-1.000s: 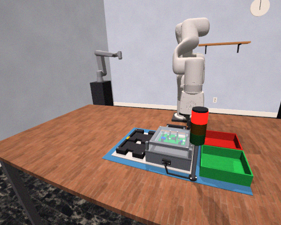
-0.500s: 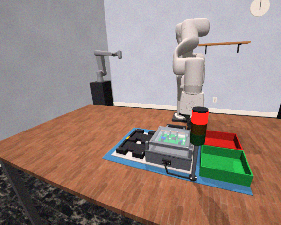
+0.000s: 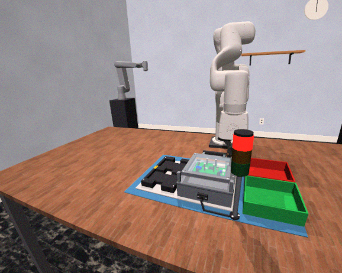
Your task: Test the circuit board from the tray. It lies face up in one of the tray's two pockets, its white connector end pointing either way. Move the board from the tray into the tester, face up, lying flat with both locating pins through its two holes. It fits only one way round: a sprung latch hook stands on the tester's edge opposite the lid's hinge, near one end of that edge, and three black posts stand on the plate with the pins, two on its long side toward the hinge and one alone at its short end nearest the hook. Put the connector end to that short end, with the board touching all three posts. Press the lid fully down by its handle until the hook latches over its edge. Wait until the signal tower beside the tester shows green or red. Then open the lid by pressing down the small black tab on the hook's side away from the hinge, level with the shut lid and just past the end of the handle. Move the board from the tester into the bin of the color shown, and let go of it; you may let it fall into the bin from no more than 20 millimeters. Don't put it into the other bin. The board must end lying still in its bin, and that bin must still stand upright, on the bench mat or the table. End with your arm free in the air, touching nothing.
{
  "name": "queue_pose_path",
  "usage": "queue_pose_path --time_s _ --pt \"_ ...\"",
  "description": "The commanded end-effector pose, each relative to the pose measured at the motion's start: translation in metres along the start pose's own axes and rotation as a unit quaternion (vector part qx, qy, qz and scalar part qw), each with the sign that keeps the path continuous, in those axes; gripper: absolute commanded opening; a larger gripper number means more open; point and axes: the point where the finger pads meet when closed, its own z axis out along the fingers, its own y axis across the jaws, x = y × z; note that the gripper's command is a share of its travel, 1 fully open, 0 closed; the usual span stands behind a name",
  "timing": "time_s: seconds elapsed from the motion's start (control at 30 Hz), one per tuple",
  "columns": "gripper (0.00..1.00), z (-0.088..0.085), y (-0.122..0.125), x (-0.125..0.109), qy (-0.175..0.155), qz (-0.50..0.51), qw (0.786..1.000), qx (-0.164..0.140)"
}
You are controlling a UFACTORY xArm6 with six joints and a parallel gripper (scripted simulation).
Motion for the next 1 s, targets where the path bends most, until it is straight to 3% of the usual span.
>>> queue_pose_path --time_s 0.0,0.83,0.97 --pt "0.0 -0.0008 0.0003 -0.0013 -0.002 0.0 1.0 0.0" --pt "0.0 0.0013 0.0003 -0.0013 -0.002 0.0 1.0 0.0" --pt "0.0 -0.0065 0.0003 -0.0013 -0.002 0.0 1.0 0.0"
